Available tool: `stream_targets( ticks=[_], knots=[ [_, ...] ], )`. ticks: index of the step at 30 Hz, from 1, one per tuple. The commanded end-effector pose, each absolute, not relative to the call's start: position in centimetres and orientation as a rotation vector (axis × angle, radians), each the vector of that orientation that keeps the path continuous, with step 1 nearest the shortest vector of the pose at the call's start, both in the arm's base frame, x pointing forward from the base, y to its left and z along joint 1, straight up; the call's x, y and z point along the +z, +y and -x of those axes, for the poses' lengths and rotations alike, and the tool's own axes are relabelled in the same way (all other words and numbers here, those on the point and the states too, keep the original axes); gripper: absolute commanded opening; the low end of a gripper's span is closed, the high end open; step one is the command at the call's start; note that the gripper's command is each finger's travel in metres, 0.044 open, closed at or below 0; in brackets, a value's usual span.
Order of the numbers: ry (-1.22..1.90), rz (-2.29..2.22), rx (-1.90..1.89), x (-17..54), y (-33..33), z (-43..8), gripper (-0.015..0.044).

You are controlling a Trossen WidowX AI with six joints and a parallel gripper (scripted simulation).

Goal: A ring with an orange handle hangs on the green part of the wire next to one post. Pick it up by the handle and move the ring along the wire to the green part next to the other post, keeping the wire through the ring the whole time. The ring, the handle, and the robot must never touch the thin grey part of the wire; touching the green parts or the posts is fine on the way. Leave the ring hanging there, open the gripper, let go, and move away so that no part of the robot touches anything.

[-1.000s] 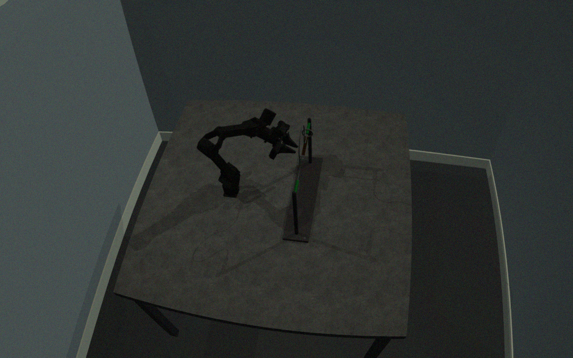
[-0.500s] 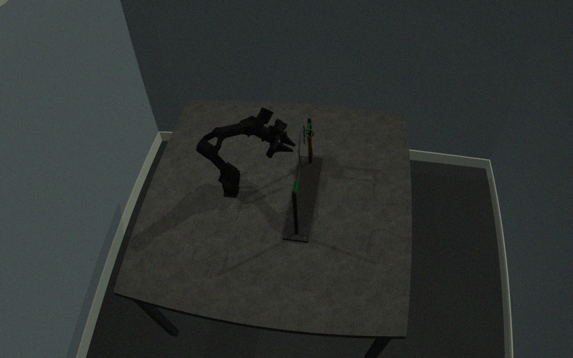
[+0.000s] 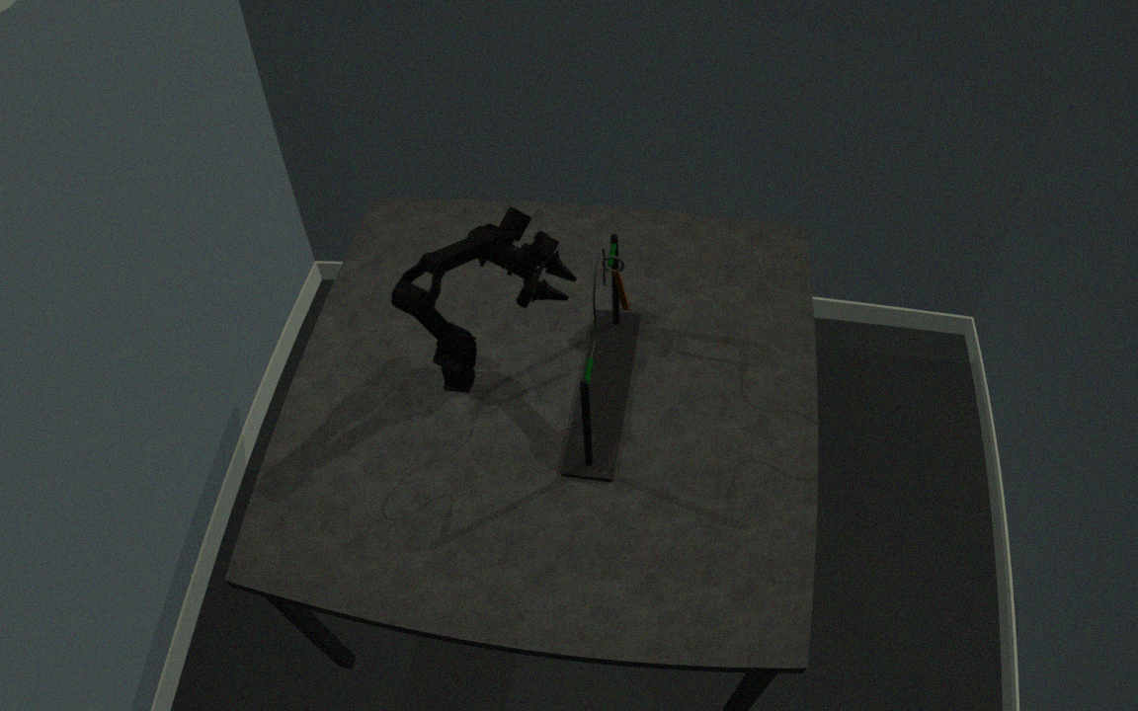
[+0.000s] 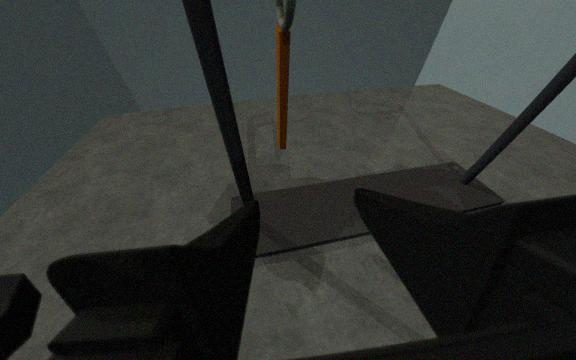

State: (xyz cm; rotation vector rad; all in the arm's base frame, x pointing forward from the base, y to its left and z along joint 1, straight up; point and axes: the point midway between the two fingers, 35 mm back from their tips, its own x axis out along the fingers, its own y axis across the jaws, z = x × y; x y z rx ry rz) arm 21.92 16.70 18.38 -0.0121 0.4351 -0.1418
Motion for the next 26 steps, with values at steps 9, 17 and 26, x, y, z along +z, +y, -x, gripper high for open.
stream_targets(
  ticks=[9,17,26],
  knots=[
    [0.419,0.009,-0.137,19.42,16.77,-20.55,0.044],
    [0.419,0.009,-0.137,19.42,16.77,-20.55,0.044],
    [0.419,0.009,-0.137,19.42,16.77,-20.55,0.044]
  ],
)
